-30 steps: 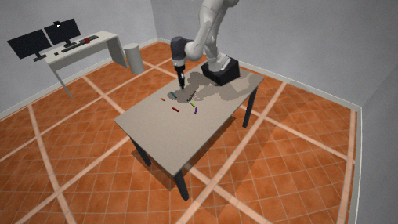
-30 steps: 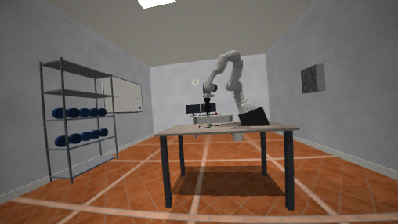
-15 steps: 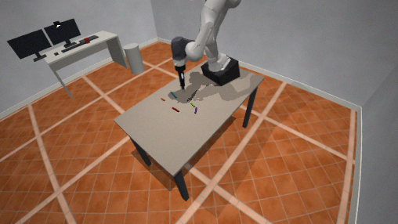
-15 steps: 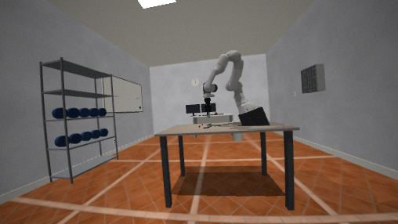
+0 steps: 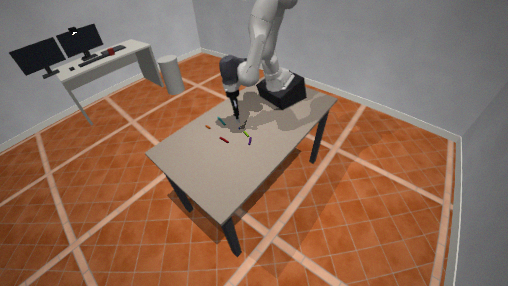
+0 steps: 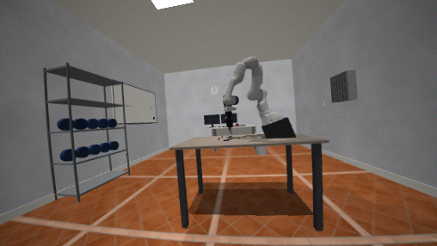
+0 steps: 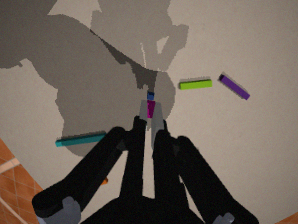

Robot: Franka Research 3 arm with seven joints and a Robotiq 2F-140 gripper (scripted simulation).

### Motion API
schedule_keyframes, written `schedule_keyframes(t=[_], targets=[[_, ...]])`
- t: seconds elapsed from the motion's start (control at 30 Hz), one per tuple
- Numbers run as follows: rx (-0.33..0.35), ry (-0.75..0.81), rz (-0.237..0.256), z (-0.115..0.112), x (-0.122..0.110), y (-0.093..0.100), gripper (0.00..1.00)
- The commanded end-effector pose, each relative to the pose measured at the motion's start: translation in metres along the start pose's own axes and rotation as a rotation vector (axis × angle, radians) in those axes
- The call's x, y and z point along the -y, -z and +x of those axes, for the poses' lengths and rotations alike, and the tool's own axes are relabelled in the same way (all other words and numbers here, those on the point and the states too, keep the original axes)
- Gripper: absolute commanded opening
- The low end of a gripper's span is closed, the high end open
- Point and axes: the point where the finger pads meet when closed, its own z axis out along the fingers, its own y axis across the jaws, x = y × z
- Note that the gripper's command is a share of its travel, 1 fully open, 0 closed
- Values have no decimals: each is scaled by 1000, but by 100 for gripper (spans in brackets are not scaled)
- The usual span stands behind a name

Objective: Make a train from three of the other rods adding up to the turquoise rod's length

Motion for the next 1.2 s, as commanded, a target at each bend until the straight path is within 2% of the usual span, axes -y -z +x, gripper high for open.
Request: schedule_keyframes(t=[0.0,0.13,0.4,1.17], targets=[[52,10,-5,-18,-1,-22,3],[52,10,-4,-19,-2,-34,3],[52,10,-4,-19,-2,-41,3],[51,10,-5,-19,-2,-43,3]])
